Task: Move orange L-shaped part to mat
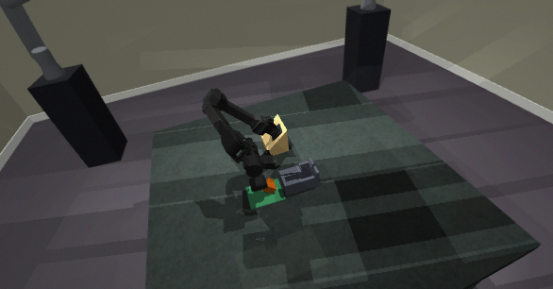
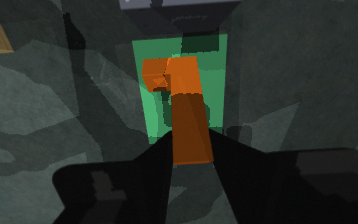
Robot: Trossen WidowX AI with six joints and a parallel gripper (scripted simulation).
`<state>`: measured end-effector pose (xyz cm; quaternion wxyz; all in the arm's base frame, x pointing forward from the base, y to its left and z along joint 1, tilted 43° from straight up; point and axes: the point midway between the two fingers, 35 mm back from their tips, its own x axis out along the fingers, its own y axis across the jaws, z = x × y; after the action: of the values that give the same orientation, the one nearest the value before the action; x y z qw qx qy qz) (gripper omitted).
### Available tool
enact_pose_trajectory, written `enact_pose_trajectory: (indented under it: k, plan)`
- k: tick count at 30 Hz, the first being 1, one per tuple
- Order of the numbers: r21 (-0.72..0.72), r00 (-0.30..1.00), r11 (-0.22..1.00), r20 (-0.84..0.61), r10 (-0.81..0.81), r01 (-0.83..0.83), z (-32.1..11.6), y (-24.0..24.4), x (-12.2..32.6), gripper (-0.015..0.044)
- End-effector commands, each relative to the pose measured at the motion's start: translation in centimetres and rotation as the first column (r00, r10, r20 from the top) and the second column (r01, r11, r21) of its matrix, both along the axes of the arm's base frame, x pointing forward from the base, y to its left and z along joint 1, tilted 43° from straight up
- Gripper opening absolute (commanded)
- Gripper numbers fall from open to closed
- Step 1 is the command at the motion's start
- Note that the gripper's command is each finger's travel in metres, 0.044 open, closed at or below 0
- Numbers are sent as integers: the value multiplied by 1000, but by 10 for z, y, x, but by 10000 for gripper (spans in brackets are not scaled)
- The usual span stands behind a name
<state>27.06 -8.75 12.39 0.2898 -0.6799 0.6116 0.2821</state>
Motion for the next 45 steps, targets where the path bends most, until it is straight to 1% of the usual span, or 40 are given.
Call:
enact_pose_trajectory:
  k: [1, 10, 20, 25, 28, 30, 45]
  plan:
    - [-4, 1000, 1000, -7, 5, -5, -1, -1, 0, 0]
    - [0, 1000, 1000, -2, 0, 0, -1, 0, 0, 0]
    - [1, 1000, 1000, -2, 0, 0, 1, 1, 0, 263]
    - [6, 1000, 1000, -6, 2, -2, 29, 29, 0, 394]
    - [2, 1000, 1000, -8, 4, -4, 57, 53, -6, 400]
    - [-1, 1000, 1000, -9, 5, -5, 64, 59, -8, 400]
    - [-1, 1000, 1000, -2, 19, -19, 61, 57, -6, 400]
